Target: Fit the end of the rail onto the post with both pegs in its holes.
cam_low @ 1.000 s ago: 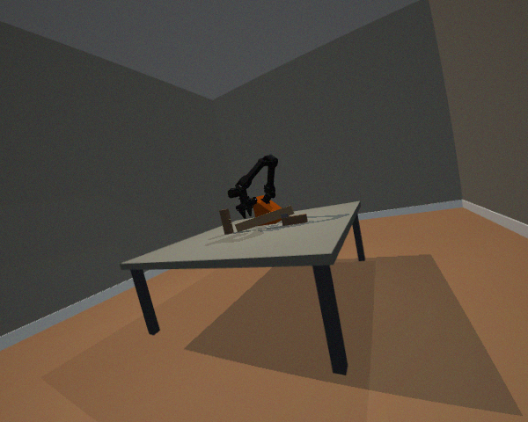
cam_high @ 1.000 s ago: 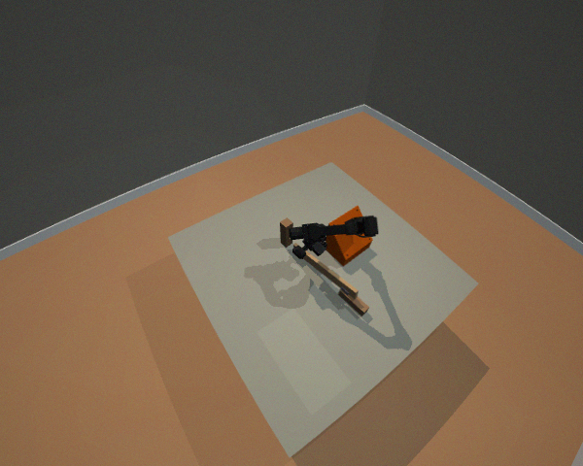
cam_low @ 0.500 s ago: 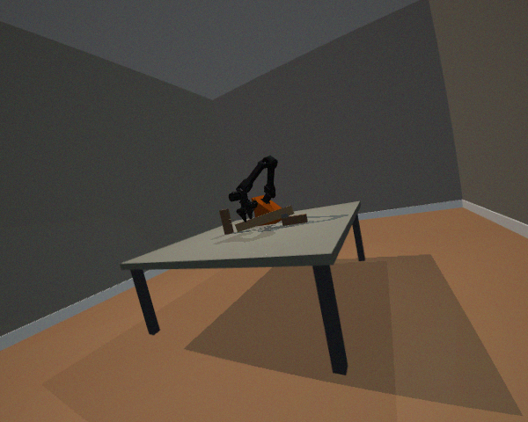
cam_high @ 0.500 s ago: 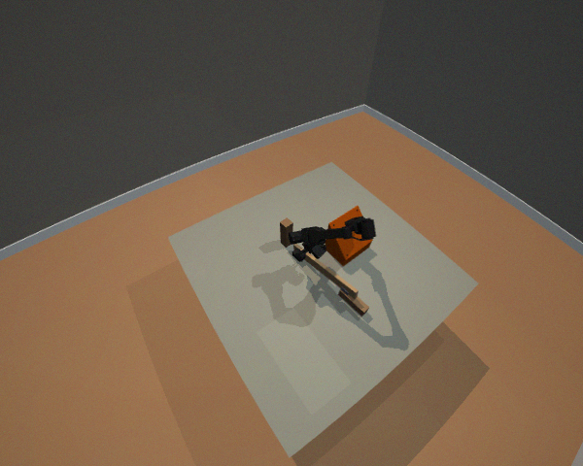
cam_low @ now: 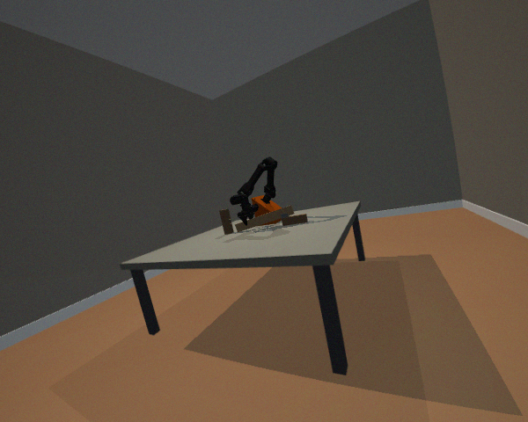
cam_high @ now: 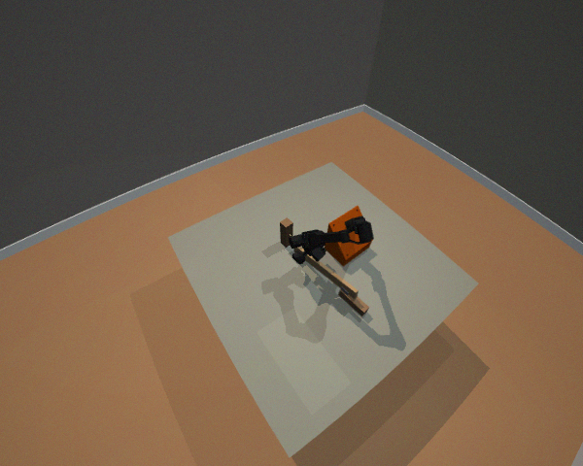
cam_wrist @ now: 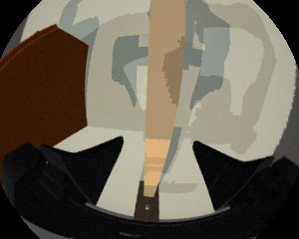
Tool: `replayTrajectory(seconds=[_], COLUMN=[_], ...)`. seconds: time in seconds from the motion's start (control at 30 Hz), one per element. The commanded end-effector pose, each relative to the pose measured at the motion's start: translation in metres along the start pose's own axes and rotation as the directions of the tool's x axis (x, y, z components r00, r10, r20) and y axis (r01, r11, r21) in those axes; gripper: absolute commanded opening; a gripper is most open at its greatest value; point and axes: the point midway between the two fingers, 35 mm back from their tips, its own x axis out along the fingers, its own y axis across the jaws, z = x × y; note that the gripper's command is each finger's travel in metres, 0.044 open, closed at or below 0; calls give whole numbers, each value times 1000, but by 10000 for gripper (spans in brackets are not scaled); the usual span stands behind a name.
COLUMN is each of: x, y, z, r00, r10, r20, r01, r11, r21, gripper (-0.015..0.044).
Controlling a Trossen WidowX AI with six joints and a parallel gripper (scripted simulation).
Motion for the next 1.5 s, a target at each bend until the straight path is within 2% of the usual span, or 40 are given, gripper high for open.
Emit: replayTrajectory(seconds=[0.0,0.27,0.73,0.97,1.0,1.47], x=[8,18,18,18,18,16], y=[4,5,5,5,5,5], z=[2,3,3,3,3,2], r00=[1000,1000,1000,1000,1000,1000], r10=[8,8,8,8,8,8], r20=[8,10,10,10,10,10], r01=[-8,-8,-8,-8,-8,-8], r11=[1000,1000,1000,1000,1000,1000], r21=[8,8,8,8,8,8], gripper=[440,440,72,26,0,0])
